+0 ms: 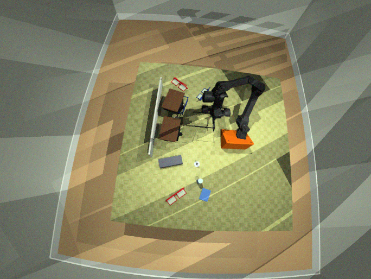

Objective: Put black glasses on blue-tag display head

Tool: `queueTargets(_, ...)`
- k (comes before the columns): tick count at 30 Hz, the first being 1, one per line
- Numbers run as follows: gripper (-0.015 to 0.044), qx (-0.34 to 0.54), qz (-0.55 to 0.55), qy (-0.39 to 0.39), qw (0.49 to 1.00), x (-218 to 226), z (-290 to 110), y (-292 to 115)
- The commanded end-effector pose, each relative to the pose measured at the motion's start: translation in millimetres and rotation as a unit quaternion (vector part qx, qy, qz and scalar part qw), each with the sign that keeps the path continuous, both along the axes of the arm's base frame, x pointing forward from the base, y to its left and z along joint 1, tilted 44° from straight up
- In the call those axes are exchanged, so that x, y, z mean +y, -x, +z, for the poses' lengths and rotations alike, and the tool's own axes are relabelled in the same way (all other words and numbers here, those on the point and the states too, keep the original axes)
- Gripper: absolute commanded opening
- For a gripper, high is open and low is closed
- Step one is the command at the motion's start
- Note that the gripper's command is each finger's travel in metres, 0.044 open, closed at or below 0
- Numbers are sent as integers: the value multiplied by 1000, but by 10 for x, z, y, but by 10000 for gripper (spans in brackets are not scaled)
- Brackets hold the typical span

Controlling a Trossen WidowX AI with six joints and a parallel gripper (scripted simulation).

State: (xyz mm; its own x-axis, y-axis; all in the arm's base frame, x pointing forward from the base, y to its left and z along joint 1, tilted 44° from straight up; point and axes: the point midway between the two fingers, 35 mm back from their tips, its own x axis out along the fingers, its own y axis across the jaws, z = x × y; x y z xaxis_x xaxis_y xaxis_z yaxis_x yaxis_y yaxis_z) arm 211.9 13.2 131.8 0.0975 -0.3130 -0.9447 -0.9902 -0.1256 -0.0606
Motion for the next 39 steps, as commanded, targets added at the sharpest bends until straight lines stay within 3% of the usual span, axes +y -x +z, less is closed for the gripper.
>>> queueTargets(1,0,4,-13,24,1000,69,-72,-69)
queueTargets(28,0,-44,-52,199,978,652,-688,-305)
queueTargets(39,0,-62,-43,209,975,595,-770,-321)
